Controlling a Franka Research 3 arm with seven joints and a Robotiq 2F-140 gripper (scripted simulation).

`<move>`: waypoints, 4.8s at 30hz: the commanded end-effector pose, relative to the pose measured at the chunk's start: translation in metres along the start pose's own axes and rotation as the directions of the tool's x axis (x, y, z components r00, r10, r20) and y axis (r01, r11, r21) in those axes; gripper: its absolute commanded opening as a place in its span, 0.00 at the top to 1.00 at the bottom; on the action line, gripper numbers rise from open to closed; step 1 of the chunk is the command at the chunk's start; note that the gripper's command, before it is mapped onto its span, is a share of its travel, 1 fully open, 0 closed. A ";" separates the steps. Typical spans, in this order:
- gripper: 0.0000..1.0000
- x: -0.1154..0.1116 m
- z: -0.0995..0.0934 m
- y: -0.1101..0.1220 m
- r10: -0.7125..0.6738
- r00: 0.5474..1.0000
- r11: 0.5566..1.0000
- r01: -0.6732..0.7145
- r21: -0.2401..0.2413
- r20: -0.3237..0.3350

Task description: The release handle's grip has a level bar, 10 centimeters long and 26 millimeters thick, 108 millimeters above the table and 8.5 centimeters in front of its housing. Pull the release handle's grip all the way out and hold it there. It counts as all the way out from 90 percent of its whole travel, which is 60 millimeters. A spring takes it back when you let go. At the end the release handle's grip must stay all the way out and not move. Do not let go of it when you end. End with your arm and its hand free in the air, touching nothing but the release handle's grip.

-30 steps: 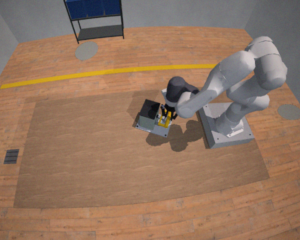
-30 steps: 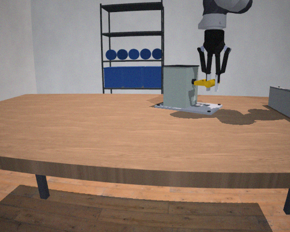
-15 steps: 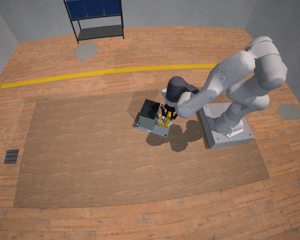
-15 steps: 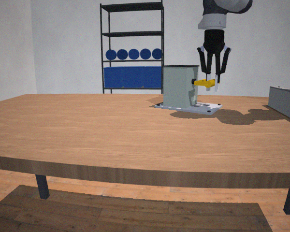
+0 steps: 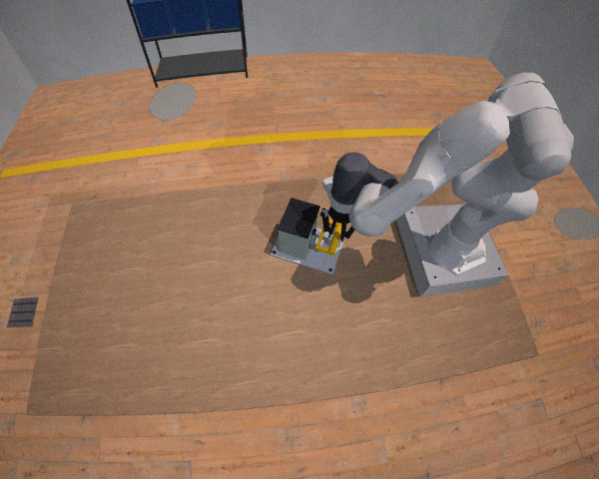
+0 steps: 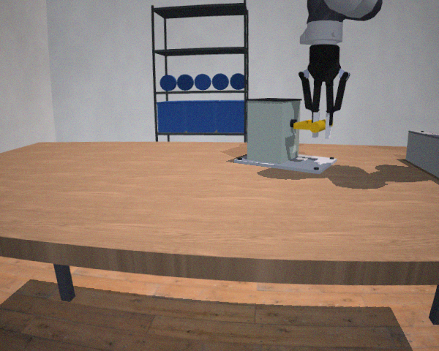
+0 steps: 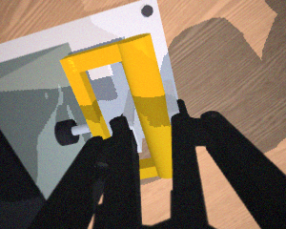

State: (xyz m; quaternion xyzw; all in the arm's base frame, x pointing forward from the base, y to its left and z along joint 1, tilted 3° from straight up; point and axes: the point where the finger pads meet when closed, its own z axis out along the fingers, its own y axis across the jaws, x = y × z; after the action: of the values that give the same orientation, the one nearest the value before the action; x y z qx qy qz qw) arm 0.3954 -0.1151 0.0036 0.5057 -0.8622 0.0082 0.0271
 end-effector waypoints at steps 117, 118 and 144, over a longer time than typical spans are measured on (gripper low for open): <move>1.00 0.000 0.000 0.066 -0.005 1.000 1.000 0.005 0.000 0.001; 1.00 0.000 0.000 0.066 -0.005 1.000 1.000 0.005 0.000 0.001; 1.00 0.000 0.000 0.066 -0.005 1.000 1.000 0.005 0.000 0.001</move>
State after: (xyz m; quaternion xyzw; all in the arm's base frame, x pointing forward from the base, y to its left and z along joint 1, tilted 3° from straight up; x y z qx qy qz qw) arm 0.3448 -0.0870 0.0059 0.5081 -0.8608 0.0169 0.0215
